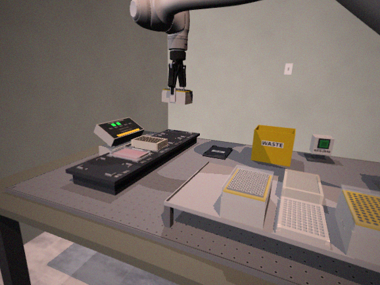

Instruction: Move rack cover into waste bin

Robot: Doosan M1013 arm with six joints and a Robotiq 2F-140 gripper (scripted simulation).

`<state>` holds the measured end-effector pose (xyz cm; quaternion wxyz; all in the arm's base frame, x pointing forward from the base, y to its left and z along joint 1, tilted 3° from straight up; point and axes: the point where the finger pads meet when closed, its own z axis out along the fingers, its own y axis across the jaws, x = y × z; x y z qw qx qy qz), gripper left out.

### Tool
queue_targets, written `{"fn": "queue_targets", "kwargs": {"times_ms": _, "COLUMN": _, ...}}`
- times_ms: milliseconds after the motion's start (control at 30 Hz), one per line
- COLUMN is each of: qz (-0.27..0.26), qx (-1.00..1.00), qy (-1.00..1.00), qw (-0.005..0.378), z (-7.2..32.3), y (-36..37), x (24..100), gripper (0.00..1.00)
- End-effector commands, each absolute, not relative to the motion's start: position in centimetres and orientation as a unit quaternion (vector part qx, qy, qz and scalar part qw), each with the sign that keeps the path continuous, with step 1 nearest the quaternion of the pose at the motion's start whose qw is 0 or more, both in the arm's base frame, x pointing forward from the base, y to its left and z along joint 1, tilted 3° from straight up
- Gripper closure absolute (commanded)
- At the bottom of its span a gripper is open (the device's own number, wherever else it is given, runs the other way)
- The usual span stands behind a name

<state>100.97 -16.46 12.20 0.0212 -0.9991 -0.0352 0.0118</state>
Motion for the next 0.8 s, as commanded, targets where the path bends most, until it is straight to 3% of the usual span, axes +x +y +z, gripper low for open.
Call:
{"fn": "queue_targets", "kwargs": {"times_ms": 0, "qz": 0.012, "qx": -0.999, "qy": -0.035, "qw": 0.021, "z": 12.1, "y": -16.5, "x": 101.0, "gripper": 1.0}}
{"fn": "queue_targets", "kwargs": {"times_ms": 767, "qz": 0.012, "qx": -0.999, "qy": -0.035, "qw": 0.021, "z": 8.6, "y": -16.3, "x": 100.9, "gripper": 1.0}}
